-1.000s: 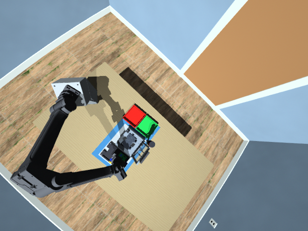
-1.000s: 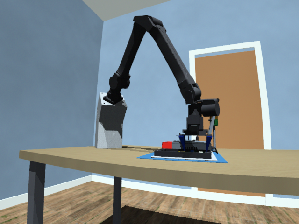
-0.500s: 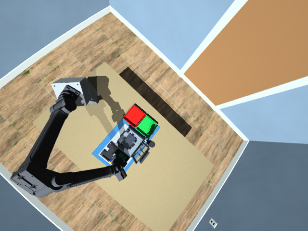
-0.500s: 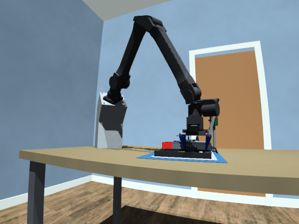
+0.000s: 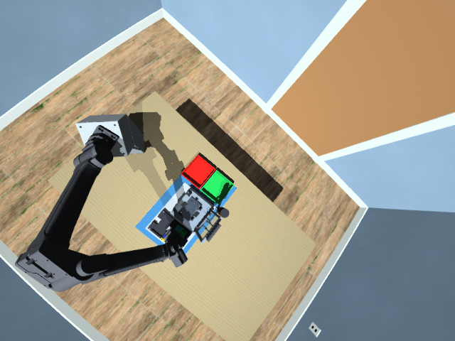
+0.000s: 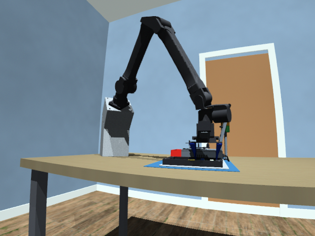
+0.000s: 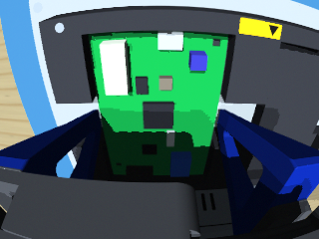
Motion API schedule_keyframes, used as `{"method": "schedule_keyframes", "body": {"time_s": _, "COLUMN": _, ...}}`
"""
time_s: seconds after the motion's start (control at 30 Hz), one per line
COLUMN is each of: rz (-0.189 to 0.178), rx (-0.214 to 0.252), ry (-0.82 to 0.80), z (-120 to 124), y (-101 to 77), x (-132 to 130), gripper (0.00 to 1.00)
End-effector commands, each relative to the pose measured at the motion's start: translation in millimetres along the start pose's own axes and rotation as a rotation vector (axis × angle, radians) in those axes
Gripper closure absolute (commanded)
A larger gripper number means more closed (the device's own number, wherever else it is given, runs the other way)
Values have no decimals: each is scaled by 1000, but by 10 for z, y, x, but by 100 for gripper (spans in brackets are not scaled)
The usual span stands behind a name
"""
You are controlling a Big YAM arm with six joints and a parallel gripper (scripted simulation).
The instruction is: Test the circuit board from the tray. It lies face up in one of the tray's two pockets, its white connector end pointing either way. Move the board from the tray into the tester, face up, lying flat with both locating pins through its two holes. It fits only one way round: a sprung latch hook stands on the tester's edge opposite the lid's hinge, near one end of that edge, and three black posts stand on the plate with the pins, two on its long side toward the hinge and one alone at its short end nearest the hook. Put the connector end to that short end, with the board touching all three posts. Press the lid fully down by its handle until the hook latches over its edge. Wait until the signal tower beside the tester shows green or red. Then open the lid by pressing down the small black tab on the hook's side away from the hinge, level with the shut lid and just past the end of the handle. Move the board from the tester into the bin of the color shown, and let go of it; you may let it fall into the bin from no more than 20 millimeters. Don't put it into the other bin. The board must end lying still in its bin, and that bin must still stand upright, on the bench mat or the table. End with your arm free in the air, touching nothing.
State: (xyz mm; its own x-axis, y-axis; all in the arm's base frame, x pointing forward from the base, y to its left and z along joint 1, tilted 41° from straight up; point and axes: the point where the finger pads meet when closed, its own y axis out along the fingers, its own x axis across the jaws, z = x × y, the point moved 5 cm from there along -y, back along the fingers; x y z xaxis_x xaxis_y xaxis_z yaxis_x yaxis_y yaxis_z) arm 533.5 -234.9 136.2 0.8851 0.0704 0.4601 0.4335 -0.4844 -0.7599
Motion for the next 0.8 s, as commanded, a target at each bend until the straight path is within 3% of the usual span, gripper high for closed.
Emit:
{"method": "schedule_keyframes", "body": {"time_s": 0.0, "rz": -28, "rx": -17, "ry": 13, "z": -130, "y": -26, "x": 109, "gripper": 19}}
{"method": "schedule_keyframes", "body": {"time_s": 0.77, "rz": -28, "rx": -17, "ry": 13, "z": -130, "y": -26, "x": 109, "gripper": 26}}
